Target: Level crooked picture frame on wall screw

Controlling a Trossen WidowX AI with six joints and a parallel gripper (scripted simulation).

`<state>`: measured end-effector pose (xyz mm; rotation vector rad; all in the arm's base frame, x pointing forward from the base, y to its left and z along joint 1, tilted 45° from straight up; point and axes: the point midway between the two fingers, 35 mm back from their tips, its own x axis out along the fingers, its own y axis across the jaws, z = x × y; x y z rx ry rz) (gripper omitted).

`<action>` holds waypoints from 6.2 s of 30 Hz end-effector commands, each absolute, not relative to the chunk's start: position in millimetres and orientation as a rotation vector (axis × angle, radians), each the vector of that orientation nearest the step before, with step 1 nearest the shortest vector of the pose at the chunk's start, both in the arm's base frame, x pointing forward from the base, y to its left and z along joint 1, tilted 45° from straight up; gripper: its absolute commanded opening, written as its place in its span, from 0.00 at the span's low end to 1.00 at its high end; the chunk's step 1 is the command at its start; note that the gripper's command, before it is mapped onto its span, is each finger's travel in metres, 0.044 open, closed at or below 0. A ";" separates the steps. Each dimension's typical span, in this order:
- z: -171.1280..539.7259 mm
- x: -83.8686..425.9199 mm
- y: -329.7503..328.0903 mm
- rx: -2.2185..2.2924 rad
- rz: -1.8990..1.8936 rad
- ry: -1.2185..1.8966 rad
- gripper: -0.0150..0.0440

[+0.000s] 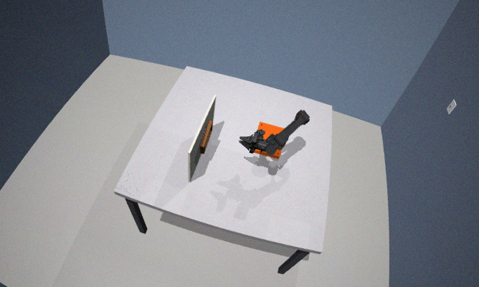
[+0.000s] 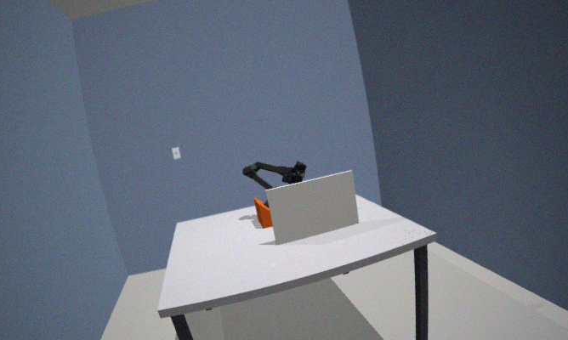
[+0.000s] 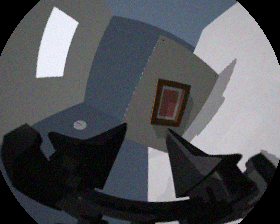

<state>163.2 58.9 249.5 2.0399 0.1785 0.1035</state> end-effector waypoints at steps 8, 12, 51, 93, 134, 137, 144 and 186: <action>249.5 163.2 58.4 2.048 0.101 0.174 0.69; 249.5 163.2 58.4 2.048 0.101 0.174 0.69; 222.5 235.8 101.7 2.045 0.105 0.172 0.69; 221.4 317.3 114.4 2.044 0.108 0.170 0.69; 221.8 356.6 121.1 2.043 0.110 0.169 0.69; 221.8 356.6 121.1 2.043 0.110 0.169 0.69; 221.8 356.6 121.1 2.043 0.110 0.169 0.69; 223.2 356.7 120.5 2.043 0.110 0.169 0.25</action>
